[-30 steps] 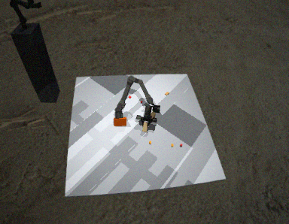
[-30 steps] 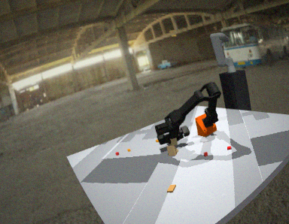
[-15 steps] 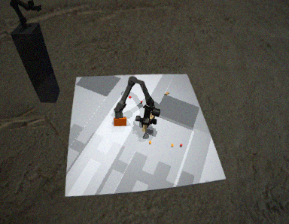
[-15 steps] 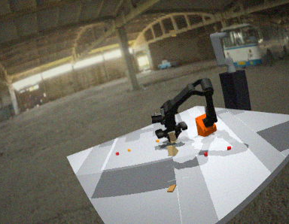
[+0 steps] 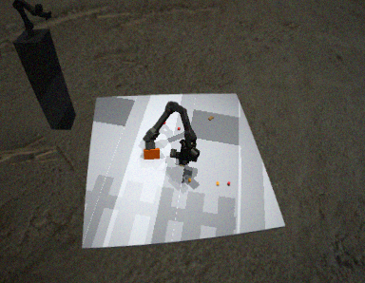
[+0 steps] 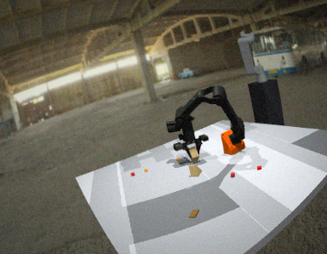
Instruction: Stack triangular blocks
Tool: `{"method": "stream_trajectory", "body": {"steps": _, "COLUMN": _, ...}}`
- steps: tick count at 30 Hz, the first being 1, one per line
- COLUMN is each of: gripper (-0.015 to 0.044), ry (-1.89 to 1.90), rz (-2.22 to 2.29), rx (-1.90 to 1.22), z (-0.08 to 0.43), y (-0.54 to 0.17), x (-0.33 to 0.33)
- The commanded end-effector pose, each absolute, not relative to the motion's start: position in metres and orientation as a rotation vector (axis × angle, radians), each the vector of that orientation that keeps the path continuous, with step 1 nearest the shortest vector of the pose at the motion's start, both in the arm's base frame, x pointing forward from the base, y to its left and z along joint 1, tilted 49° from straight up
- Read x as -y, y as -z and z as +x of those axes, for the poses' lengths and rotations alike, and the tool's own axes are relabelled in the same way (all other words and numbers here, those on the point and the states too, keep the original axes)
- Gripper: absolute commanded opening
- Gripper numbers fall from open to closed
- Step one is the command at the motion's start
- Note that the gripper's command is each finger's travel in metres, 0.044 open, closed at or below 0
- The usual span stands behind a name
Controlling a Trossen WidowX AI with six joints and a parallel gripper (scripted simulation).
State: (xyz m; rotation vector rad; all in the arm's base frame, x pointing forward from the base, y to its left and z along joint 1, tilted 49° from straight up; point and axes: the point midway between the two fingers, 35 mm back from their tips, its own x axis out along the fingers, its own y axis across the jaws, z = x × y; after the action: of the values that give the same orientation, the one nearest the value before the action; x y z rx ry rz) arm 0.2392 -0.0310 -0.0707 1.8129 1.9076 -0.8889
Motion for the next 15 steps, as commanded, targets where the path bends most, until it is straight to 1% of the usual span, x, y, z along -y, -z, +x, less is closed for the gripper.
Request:
{"method": "stream_trajectory", "body": {"steps": 1, "gripper": 0.0000, "ry": 0.793, "rz": 1.905, "rx": -1.962, "z": 0.240, "y": 0.075, "x": 0.039}}
{"method": "stream_trajectory", "body": {"steps": 15, "gripper": 0.0000, "ry": 0.468, "rz": 2.174, "rx": -2.157, "z": 0.236, "y": 0.093, "x": 0.057}}
